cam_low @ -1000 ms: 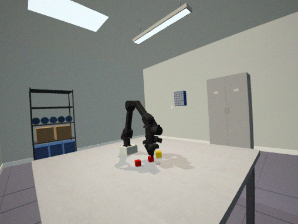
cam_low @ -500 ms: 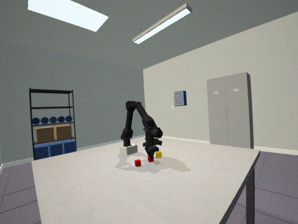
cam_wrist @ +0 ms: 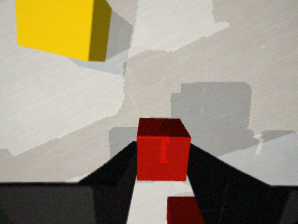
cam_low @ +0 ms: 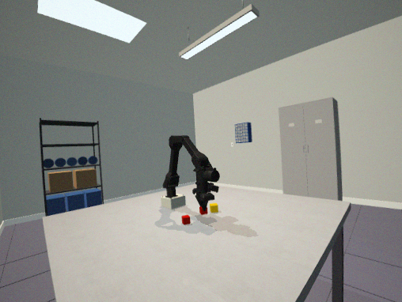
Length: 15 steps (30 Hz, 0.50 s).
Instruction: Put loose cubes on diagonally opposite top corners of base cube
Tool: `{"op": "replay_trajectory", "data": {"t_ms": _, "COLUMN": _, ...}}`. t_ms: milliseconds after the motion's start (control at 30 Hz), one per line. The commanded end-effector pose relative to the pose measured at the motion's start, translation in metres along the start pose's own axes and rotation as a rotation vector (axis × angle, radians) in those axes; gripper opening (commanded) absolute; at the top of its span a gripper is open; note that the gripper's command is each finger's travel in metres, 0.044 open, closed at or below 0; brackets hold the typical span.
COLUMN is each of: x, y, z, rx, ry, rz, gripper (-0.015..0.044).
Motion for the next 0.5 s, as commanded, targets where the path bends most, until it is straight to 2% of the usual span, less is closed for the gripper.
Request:
{"op": "replay_trajectory", "data": {"t_ms": 0, "x": -0.012, "y": -0.002, "z": -0.002, "rx": -0.007, "ry": 0.000, "rz": -0.005, "gripper": 0.0105}}
{"op": "replay_trajectory", "data": {"t_ms": 467, "x": -0.056, "y": -0.001, "z": -0.002, "rx": -0.007, "ry": 0.000, "rz": -0.005, "gripper": 0.0105}}
Point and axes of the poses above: the point midway between the two fingers, 35 mm back from their tips, its own x axis out along the fingers, its own z axis across the jaws, y = z × x, the point moved 3 cm from there along -x, back along the fingers, and after that the axes turned 14 degrees about x, right-handed, at the moved point
